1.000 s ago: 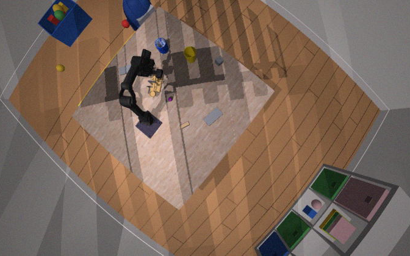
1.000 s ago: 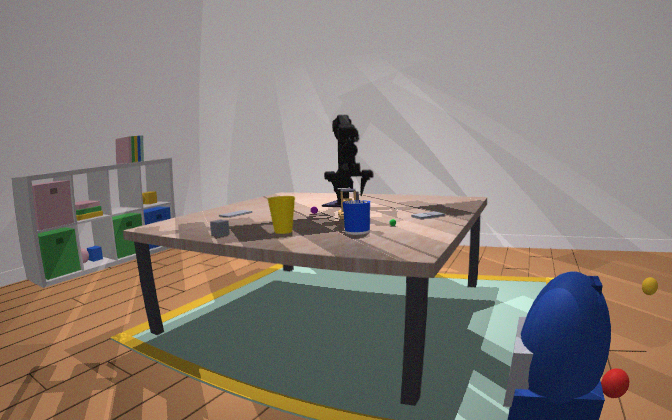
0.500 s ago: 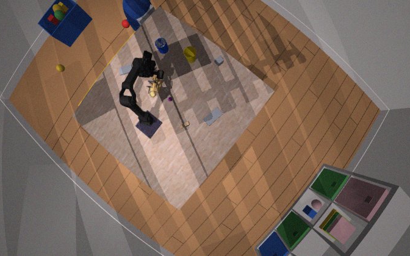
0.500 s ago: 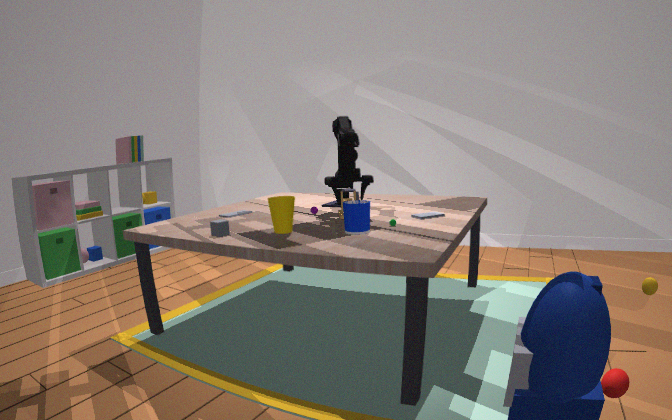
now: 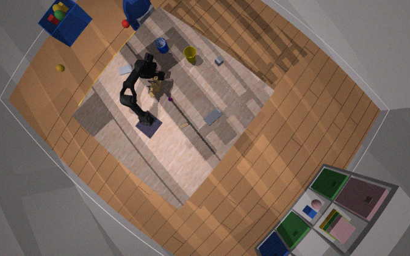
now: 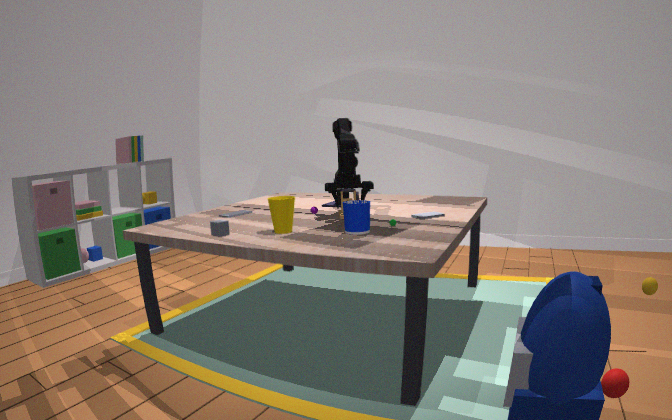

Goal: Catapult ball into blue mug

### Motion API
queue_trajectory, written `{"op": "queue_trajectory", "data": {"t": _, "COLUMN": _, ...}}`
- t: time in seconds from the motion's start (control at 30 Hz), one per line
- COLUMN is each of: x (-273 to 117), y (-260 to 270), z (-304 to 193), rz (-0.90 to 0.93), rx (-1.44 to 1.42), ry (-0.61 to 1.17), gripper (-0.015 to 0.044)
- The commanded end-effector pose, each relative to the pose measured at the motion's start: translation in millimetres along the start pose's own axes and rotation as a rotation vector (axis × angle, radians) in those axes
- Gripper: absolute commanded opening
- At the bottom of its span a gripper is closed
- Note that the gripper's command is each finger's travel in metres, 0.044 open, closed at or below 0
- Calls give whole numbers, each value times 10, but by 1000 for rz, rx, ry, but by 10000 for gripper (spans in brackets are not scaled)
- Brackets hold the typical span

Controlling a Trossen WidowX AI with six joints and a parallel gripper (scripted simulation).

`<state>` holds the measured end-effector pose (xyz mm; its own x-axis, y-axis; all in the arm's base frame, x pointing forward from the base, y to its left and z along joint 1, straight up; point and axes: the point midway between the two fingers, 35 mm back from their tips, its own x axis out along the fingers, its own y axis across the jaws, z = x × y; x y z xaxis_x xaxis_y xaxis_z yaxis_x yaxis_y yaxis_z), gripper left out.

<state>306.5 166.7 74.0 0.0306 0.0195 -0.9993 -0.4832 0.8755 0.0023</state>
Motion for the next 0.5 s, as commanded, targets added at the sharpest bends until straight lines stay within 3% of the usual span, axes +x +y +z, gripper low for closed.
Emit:
{"op": "queue_trajectory", "data": {"t": 0.0, "x": 79, "y": -5, "z": -13, "rz": -2, "rx": 6, "ry": 3, "gripper": 440}}
{"op": "queue_trajectory", "data": {"t": 0.1, "x": 89, "y": -5, "z": -14, "rz": -2, "rx": 6, "ry": 3, "gripper": 440}}
{"op": "queue_trajectory", "data": {"t": 0.47, "x": 54, "y": -1, "z": -8, "rz": 0, "rx": 0, "ry": 2, "gripper": 151}}
